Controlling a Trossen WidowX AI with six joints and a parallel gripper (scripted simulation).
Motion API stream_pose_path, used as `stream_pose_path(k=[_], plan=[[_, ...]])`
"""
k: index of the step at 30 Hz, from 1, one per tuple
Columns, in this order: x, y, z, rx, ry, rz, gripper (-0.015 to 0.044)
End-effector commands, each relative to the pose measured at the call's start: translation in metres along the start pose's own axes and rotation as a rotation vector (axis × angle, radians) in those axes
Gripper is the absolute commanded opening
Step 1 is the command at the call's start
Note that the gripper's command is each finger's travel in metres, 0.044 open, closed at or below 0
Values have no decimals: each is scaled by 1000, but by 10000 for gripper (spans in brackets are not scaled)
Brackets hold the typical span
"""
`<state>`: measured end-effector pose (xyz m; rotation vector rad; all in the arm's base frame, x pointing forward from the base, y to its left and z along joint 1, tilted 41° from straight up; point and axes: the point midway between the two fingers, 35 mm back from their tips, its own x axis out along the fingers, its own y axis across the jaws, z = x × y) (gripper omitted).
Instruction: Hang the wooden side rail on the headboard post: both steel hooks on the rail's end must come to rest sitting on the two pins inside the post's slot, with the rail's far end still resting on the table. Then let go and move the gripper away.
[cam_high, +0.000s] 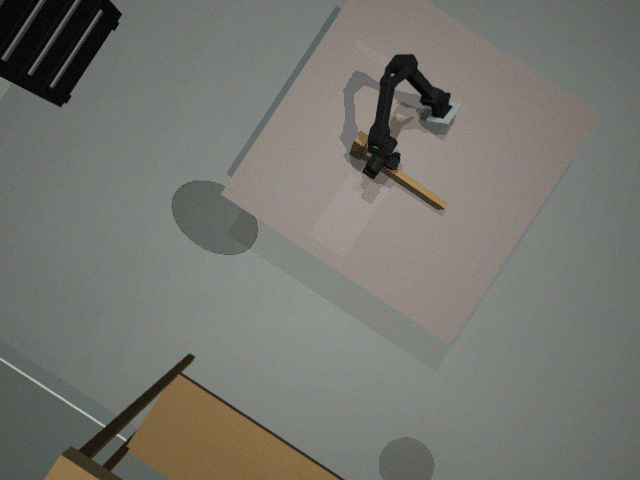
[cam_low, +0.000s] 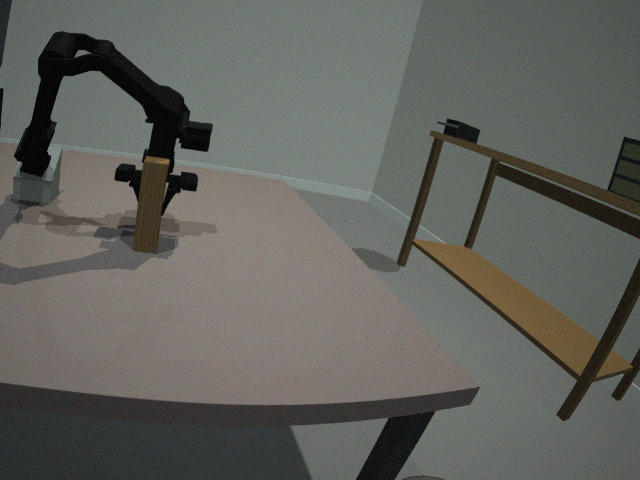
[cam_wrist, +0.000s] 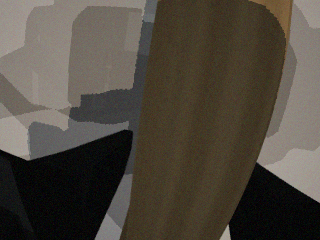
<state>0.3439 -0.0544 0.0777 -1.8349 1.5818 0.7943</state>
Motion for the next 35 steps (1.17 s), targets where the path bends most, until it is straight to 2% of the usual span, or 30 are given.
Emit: stream_pose_path(k=[1, 6, 8, 12, 17, 35], plan=[[0, 0, 0, 0, 0, 0, 315], [-29, -1, 1, 1, 1, -2, 440], [-40, 0, 1, 2, 3, -3, 440], [-40, 0, 3, 2, 2, -3, 440], [-40, 0, 31, 2, 1, -3, 440], [-41, -1, 29, -6, 2, -8, 440]])
